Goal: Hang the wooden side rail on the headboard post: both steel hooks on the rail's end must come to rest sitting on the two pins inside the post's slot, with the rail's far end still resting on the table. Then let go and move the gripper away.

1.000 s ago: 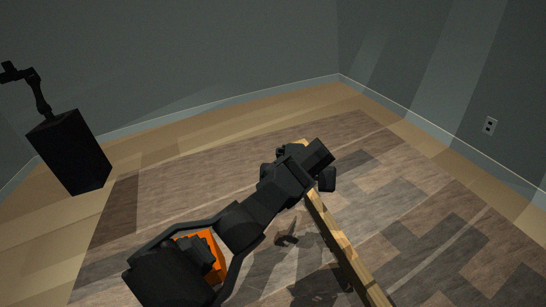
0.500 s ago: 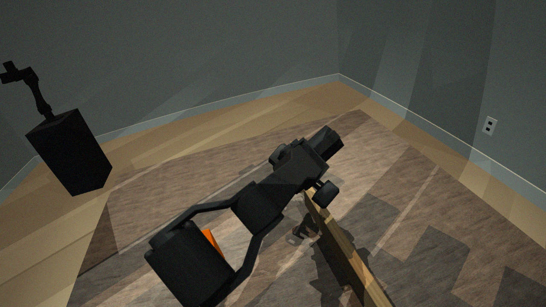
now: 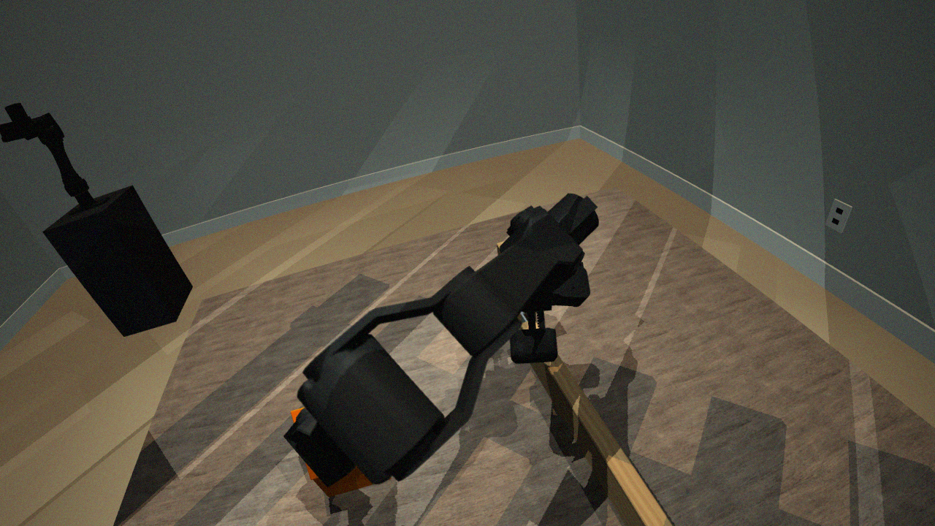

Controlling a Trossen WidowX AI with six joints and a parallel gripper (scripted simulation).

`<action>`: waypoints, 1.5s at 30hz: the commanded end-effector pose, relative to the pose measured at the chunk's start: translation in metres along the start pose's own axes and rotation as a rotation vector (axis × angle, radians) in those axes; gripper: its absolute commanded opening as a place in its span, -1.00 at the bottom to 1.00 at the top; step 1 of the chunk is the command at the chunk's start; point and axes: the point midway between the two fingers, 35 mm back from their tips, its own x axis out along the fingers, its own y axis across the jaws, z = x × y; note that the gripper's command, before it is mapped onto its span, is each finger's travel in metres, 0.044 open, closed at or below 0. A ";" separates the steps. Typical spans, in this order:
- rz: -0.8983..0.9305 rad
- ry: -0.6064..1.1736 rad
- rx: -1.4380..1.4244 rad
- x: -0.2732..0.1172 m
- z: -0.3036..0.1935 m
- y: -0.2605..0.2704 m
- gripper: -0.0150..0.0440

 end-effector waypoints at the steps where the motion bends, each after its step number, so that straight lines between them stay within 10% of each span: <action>1: -0.232 -0.045 0.600 -0.007 0.011 -0.007 1.00; 12: -0.388 -0.260 1.169 -0.025 0.026 -0.015 1.00; 45: -0.390 -0.266 1.177 0.020 0.027 -0.037 1.00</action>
